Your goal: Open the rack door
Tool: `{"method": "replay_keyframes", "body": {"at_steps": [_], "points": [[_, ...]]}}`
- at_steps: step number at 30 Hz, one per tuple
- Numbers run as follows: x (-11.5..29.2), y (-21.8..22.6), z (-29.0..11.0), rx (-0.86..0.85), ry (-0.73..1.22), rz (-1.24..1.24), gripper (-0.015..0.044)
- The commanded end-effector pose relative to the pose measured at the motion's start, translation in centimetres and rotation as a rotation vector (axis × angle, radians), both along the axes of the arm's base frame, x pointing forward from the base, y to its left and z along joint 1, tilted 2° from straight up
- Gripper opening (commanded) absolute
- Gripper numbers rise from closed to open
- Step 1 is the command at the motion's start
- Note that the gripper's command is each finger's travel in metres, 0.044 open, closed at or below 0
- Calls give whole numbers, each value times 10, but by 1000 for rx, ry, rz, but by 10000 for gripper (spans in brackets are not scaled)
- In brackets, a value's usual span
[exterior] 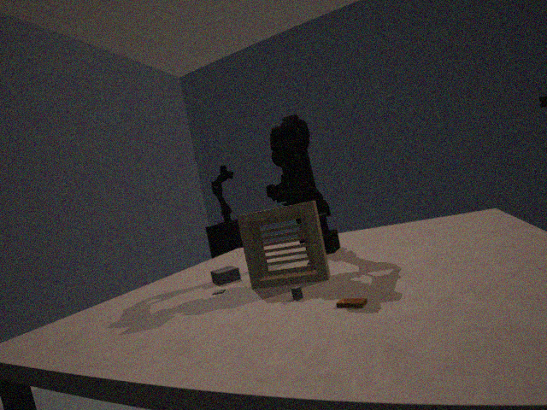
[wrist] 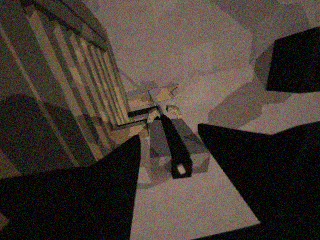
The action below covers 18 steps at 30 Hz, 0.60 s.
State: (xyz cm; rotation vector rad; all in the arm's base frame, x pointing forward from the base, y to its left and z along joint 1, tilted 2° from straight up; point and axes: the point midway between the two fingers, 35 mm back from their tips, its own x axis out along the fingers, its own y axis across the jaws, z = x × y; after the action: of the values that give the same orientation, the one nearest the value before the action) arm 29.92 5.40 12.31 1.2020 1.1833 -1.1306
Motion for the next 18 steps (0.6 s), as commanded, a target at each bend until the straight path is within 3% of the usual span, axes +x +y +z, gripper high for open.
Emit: {"method": "replay_keyframes", "body": {"at_steps": [1,7,18], "points": [[1,-1,0,2,-3,-112,284],[1,-1,0,2,-3,-112,284],[1,-1,0,2,-3,-112,210]]}}
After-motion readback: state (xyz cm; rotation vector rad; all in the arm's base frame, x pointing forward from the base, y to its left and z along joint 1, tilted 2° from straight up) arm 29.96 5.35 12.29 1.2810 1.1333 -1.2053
